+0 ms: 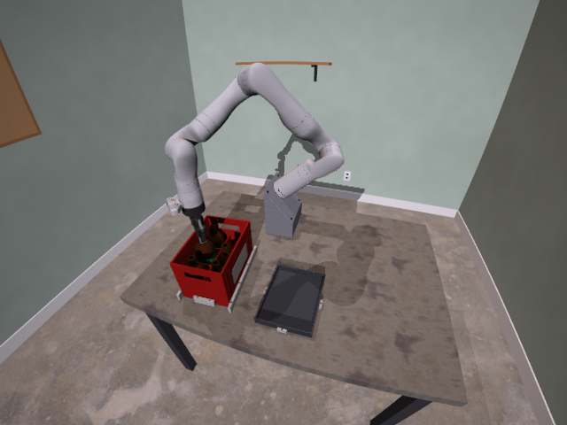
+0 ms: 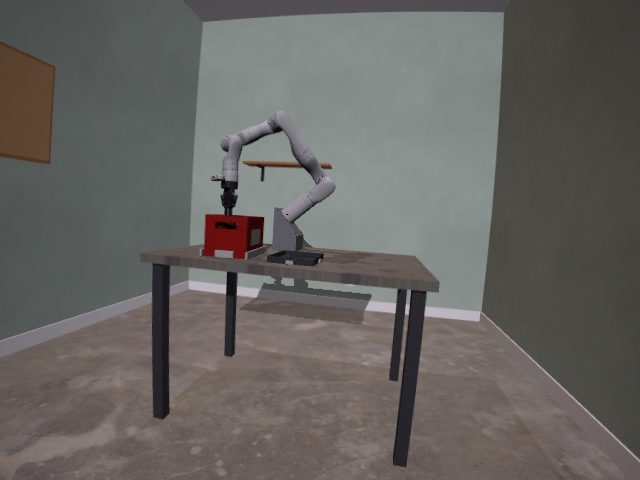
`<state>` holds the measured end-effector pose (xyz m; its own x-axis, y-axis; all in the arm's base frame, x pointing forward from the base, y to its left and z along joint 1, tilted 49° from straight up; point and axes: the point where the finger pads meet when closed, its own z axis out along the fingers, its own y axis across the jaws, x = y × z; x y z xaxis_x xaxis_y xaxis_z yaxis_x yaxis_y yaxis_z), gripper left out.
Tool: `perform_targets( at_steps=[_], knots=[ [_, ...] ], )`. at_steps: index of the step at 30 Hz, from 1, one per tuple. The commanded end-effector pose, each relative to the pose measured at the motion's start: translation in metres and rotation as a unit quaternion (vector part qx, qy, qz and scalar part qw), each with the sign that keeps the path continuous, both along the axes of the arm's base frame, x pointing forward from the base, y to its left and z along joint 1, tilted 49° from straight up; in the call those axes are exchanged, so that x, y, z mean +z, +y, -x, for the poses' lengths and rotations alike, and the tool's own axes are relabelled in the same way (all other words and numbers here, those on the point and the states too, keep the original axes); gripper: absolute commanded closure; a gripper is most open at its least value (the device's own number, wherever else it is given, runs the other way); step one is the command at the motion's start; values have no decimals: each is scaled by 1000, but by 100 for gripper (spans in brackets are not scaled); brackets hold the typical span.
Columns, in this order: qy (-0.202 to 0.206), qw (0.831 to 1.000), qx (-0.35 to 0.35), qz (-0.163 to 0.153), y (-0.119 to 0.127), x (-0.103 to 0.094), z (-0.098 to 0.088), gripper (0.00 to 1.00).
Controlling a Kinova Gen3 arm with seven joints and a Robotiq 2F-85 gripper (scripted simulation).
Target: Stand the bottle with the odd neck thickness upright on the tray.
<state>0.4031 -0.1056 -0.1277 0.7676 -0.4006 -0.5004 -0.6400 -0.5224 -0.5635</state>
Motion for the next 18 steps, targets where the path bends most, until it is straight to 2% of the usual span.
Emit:
perform_targets(
  at_steps=[1, 18],
  knots=[
    [-1, 1000, -2, 2, -4, 2, -1, 100],
    [-1, 1000, -2, 2, -8, 6, -1, 100]
  ],
)
